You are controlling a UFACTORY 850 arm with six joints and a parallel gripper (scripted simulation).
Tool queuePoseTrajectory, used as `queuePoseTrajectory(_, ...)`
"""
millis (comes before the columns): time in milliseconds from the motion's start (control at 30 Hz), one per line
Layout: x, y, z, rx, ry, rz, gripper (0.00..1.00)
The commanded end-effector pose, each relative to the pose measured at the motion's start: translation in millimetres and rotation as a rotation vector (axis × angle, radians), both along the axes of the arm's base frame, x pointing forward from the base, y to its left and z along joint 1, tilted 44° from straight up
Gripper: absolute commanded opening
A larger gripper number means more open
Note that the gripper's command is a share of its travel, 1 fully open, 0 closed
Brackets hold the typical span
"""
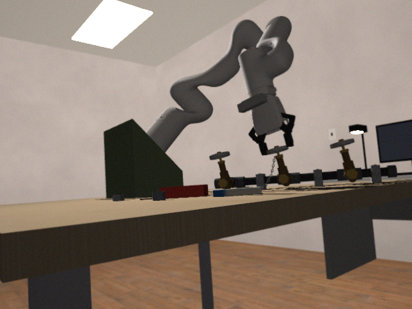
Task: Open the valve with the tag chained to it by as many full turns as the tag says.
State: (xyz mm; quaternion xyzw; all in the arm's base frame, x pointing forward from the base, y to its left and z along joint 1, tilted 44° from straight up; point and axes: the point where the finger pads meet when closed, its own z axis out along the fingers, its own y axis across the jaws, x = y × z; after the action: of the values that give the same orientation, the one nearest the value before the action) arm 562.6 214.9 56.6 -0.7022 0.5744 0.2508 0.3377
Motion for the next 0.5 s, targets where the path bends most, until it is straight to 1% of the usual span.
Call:
queuePoseTrajectory(0,1.0,-4.6,4.4,0.0,-0.002,-0.001,1.0)
queuePoseTrajectory(467,0.2,-26.3,22.8,0.001,-0.002,-0.001,1.0)
